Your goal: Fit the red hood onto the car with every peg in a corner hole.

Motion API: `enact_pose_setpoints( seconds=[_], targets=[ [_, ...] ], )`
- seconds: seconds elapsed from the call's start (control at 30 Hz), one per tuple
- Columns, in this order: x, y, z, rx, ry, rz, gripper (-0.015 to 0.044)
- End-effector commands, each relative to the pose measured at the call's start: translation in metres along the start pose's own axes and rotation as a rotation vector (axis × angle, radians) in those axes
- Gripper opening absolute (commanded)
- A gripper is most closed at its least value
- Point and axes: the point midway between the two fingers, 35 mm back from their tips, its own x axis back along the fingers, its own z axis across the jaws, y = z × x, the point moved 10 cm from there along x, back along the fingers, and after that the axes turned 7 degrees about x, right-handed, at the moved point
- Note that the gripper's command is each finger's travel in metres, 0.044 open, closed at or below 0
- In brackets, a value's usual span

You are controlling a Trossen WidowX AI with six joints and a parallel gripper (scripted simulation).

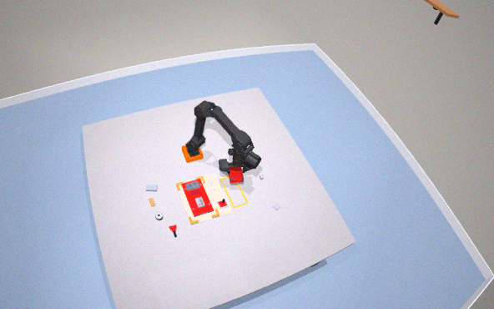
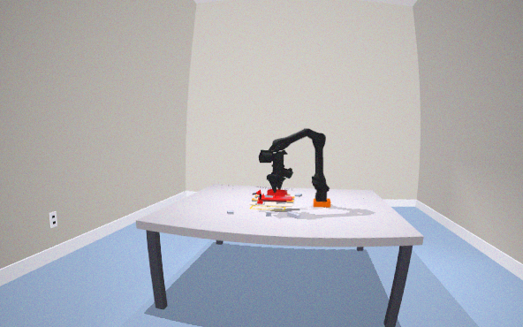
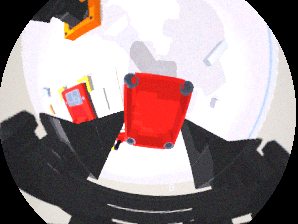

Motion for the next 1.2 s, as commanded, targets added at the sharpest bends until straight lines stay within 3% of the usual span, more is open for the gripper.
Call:
enact_pose_setpoints(
  seconds=[0.0, 0.47, 0.97, 1.17],
  targets=[
    [-0.001, 0.001, 0.001, 0.095, 0.008, -0.002, 0.0],
    [-0.003, 0.001, 0.001, 0.229, 0.009, -0.003, 0.0],
    [-0.075, 0.001, 0.001, 0.229, 0.009, -0.003, 0.0],
    [-0.079, 0.002, 0.002, 0.229, 0.009, -0.004, 0.0]
  ],
)
